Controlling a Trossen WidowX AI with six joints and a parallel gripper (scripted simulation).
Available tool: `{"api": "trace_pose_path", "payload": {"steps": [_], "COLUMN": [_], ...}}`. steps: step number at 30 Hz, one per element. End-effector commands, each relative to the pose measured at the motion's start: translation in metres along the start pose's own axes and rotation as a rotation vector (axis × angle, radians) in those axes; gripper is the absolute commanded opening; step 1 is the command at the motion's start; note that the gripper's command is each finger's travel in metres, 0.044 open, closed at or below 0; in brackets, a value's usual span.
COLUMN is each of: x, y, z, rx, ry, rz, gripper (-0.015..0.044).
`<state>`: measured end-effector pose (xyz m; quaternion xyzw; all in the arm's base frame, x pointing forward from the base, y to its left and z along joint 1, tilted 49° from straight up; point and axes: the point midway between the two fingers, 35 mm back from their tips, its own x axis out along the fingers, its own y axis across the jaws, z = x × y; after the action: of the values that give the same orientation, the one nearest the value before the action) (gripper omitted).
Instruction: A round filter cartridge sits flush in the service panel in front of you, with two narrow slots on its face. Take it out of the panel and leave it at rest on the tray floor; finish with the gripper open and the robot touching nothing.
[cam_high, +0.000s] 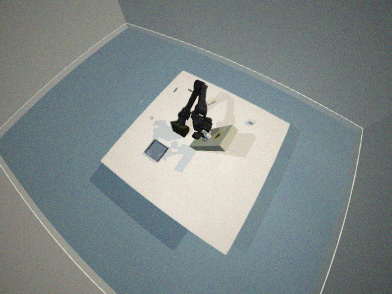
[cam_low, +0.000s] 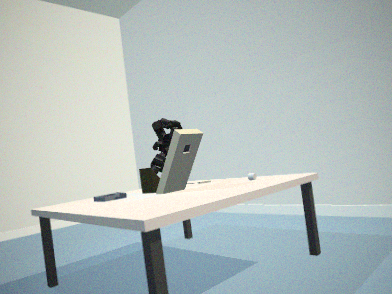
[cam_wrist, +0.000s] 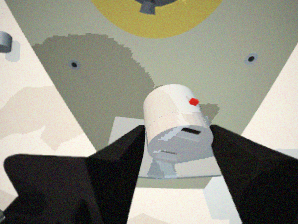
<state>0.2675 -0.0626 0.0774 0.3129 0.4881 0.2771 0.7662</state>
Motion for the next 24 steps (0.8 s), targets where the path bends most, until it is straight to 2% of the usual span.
{"api": "trace_pose_path", "payload": {"steps": [1, 7, 12, 24], "x": [0.000, -0.005, -0.013, -0.077], "y": [-0.001, 0.000, -0.001, -0.003], "z": [0.000, 0.011, 0.021, 0.026], "rx": [-0.003, -0.002, 0.000, 0.017], "ry": [0.003, 0.001, -0.001, -0.019], "rz": [-0.003, -0.001, -0.002, -0.023], "gripper": [0.0146, 0.0000, 0.0000, 0.0000]}}
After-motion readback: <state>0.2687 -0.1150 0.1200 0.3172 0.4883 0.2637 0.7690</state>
